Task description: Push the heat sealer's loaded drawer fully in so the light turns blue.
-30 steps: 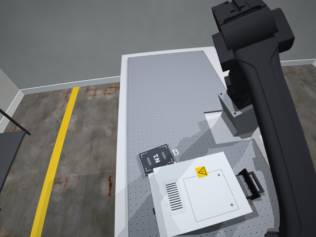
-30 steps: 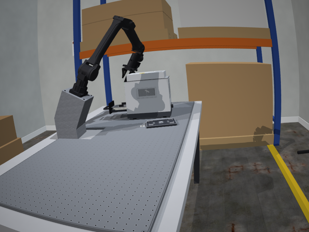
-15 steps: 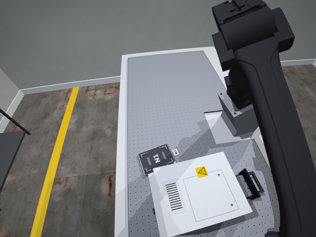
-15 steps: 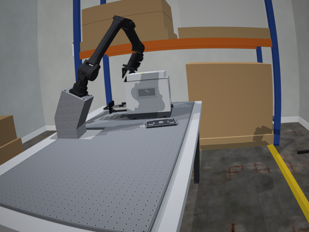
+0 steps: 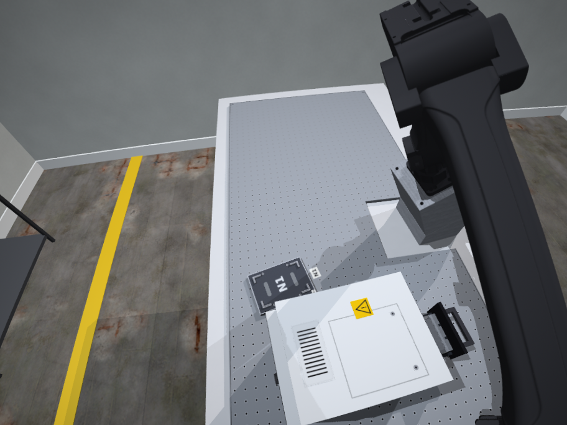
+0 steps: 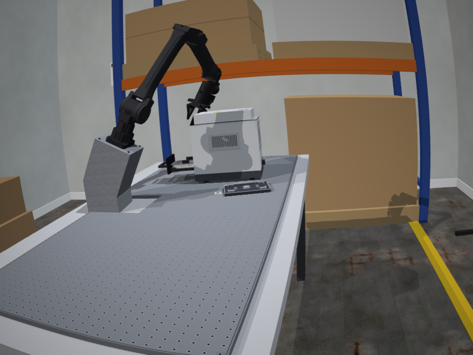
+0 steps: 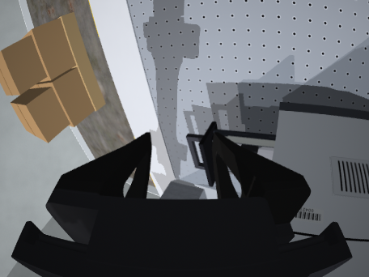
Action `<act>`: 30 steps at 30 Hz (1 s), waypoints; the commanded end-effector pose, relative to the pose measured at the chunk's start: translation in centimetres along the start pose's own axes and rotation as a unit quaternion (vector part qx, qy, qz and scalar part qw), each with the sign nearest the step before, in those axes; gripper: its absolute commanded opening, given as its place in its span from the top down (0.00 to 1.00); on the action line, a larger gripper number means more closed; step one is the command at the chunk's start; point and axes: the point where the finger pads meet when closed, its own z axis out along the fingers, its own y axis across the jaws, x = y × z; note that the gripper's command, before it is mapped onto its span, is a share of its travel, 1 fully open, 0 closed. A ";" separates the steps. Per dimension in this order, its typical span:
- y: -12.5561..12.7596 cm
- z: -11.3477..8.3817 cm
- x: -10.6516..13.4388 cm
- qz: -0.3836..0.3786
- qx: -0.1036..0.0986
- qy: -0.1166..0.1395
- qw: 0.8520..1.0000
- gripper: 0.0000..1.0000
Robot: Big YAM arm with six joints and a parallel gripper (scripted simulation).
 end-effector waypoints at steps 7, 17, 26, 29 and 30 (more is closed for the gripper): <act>0.7 -2.0 -0.4 -0.003 0.000 -0.024 1.000 0.55; 1.5 0.6 1.1 -0.036 0.040 -0.026 0.998 0.55; 1.8 3.3 2.9 -0.051 0.074 -0.030 0.996 0.55; 1.9 4.0 3.4 -0.065 0.098 -0.032 0.993 0.55; 1.9 4.3 3.6 -0.065 0.098 -0.032 0.993 0.55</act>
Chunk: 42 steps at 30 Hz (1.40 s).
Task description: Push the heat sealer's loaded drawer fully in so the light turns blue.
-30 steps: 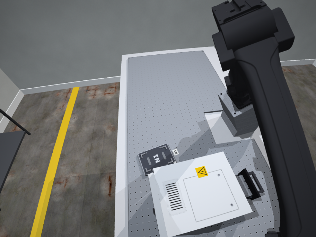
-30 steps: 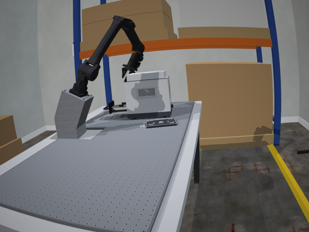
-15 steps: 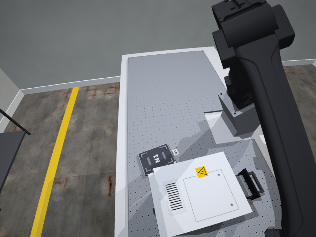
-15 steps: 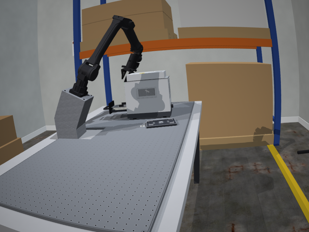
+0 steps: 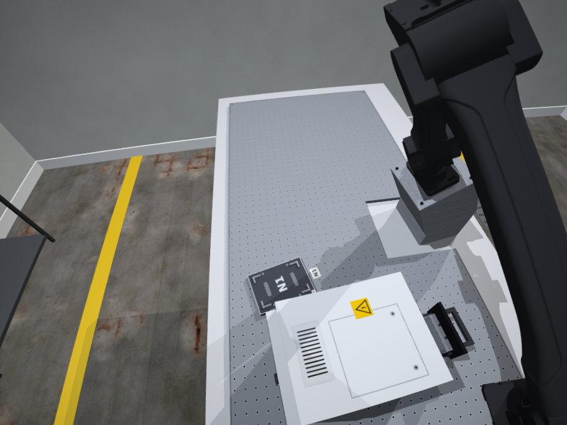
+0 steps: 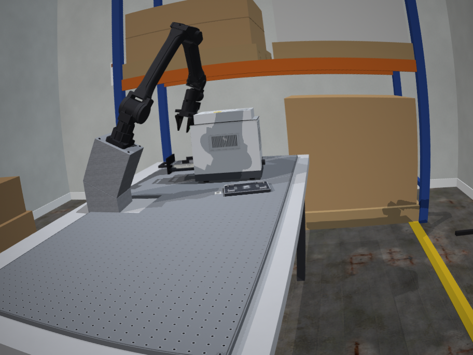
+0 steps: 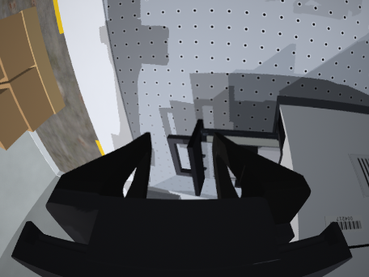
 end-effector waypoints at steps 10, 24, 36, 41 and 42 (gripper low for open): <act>2.0 1.3 2.3 -0.024 0.029 -0.033 0.999 0.55; 2.9 4.4 6.0 -0.048 0.077 -0.041 0.995 0.55; 3.3 6.6 9.4 -0.073 0.125 -0.050 0.988 0.55; 3.4 7.6 11.1 -0.065 0.124 -0.050 0.989 0.55; 3.3 7.8 11.5 -0.078 0.140 -0.053 0.986 0.55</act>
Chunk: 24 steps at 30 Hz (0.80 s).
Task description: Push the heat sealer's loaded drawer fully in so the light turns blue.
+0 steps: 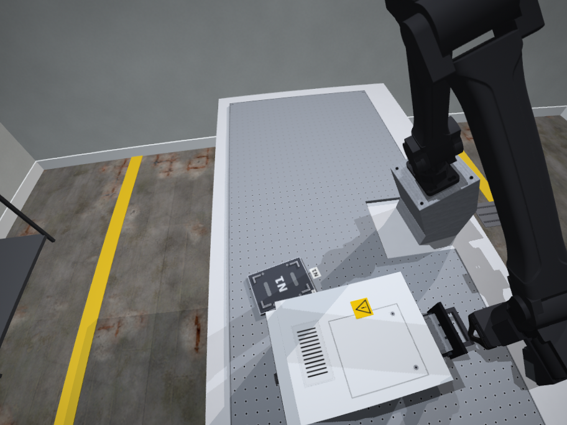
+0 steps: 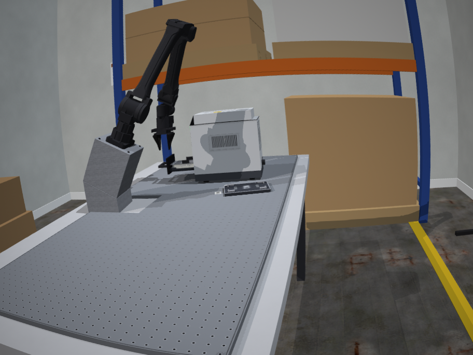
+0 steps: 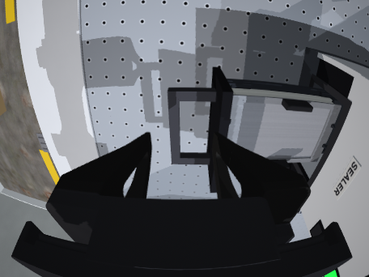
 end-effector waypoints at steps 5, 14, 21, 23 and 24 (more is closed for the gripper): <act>0.9 -0.3 1.3 -0.010 0.018 -0.027 0.999 0.55; 0.7 0.1 2.2 0.001 0.018 -0.029 0.999 0.55; 0.7 0.1 2.1 0.001 0.018 -0.029 0.999 0.55; 0.7 0.1 2.1 0.001 0.018 -0.029 0.999 0.55; 0.7 0.1 2.1 0.001 0.018 -0.029 0.999 0.55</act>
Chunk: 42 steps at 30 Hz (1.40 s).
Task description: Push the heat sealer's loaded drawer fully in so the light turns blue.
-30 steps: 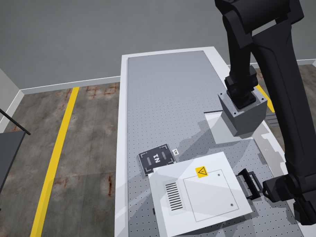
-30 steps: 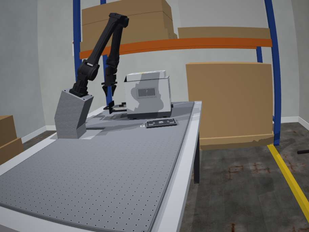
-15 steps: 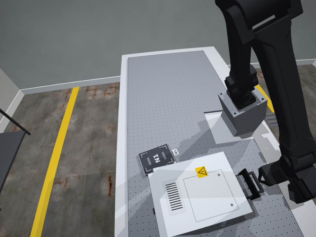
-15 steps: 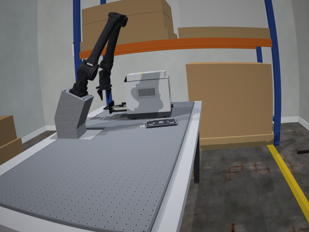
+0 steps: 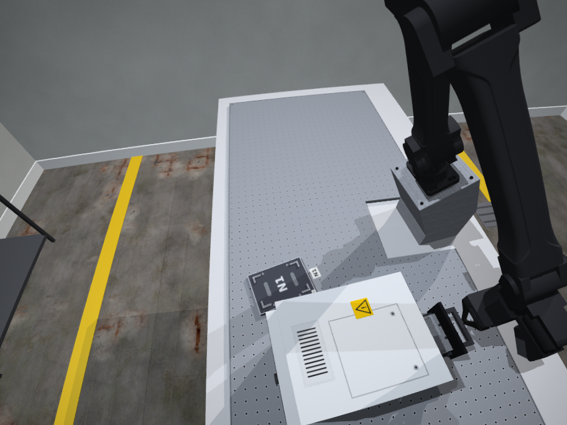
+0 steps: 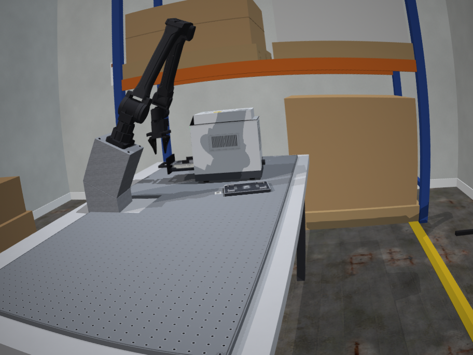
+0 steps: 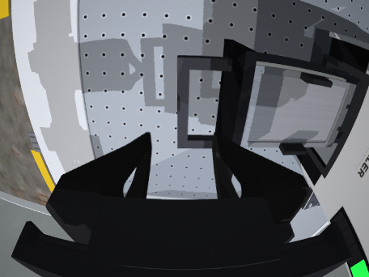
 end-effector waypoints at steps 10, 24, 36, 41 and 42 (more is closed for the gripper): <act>-0.3 -1.0 -1.2 0.012 0.001 -0.022 1.000 0.55; -0.3 -1.0 -1.2 0.012 0.001 -0.022 1.000 0.55; -0.2 1.6 0.2 0.002 0.001 0.001 1.000 0.55; -0.2 2.5 0.2 0.002 0.000 0.001 1.000 0.55; -0.2 2.6 0.2 0.002 0.000 0.001 1.000 0.55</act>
